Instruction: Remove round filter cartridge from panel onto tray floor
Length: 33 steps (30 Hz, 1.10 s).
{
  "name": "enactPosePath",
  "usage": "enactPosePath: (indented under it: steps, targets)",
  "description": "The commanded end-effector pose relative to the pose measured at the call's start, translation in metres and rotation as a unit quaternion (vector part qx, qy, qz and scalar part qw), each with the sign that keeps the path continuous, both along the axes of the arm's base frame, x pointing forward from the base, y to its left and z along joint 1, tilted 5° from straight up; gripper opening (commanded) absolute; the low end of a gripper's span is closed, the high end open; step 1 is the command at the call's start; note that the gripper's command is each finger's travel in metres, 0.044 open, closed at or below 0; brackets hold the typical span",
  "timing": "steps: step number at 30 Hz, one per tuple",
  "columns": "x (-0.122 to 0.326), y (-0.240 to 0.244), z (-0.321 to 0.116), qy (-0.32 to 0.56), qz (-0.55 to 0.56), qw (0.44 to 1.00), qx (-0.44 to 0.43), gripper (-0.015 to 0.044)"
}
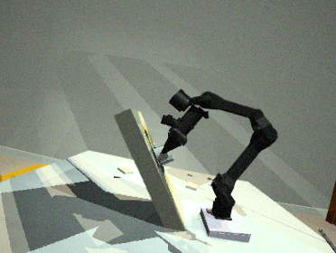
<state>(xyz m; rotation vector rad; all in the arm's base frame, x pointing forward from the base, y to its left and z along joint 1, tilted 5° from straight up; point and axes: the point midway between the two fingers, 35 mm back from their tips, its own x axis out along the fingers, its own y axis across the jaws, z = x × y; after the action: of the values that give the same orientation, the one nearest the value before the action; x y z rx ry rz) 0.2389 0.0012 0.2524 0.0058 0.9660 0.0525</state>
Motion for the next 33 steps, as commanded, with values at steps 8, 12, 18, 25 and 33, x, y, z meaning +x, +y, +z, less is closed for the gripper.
enactPosePath:
  steps: [8,12,18,25,33]
  targets:
    - [-0.008,-0.002,0.035,-0.009,0.0,1.0,0.0,0.0]
    - [-0.016,-0.003,0.048,-0.008,0.0,1.0,0.0,0.0]
    - [-0.03,-0.004,0.068,-0.008,-0.001,1.0,0.0,0.0]
    - [-0.043,-0.004,0.084,-0.007,-0.001,1.0,0.0,0.0]
    - [-0.04,0.01,0.081,0.001,-0.001,1.0,0.001,0.0]
